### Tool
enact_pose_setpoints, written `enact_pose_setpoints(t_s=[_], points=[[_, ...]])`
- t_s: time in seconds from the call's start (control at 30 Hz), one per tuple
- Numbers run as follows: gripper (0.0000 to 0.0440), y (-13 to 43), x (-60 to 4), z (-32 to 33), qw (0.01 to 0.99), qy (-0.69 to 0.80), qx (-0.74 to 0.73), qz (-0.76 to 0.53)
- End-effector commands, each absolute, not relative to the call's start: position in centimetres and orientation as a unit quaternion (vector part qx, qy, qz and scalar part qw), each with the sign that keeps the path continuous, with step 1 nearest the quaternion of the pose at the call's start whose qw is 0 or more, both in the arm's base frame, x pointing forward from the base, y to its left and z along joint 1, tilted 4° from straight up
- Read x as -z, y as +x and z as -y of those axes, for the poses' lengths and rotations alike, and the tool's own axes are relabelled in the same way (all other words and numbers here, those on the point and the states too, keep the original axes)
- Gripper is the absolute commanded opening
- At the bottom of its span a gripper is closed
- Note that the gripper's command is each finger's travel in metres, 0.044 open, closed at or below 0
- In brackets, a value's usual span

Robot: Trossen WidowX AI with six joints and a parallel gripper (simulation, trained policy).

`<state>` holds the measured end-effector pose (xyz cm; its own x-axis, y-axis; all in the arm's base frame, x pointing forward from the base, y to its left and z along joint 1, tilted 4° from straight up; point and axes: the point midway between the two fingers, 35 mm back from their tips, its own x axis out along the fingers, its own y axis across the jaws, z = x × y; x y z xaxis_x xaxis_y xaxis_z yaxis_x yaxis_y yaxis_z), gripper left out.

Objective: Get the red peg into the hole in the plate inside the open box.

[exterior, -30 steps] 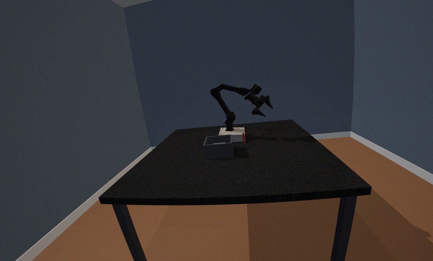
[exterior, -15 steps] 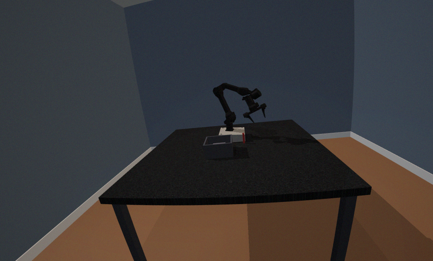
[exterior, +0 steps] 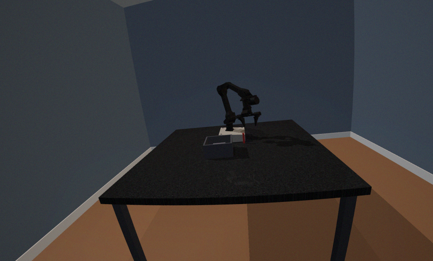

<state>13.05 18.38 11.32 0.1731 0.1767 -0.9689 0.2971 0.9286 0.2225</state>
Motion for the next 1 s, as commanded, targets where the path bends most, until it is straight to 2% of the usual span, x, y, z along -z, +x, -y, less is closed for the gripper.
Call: enact_pose_setpoints(t_s=[0.0, 0.4, 0.97], points=[[0.0440, 13.3, -10.5, -17.5, 0.727, 0.192, 0.087, -0.653], [0.0440, 14.3, -8.1, -15.4, 0.680, 0.217, 0.208, -0.669], [0.0436, 15.2, -2.5, -14.8, 0.673, 0.217, 0.248, -0.662]])
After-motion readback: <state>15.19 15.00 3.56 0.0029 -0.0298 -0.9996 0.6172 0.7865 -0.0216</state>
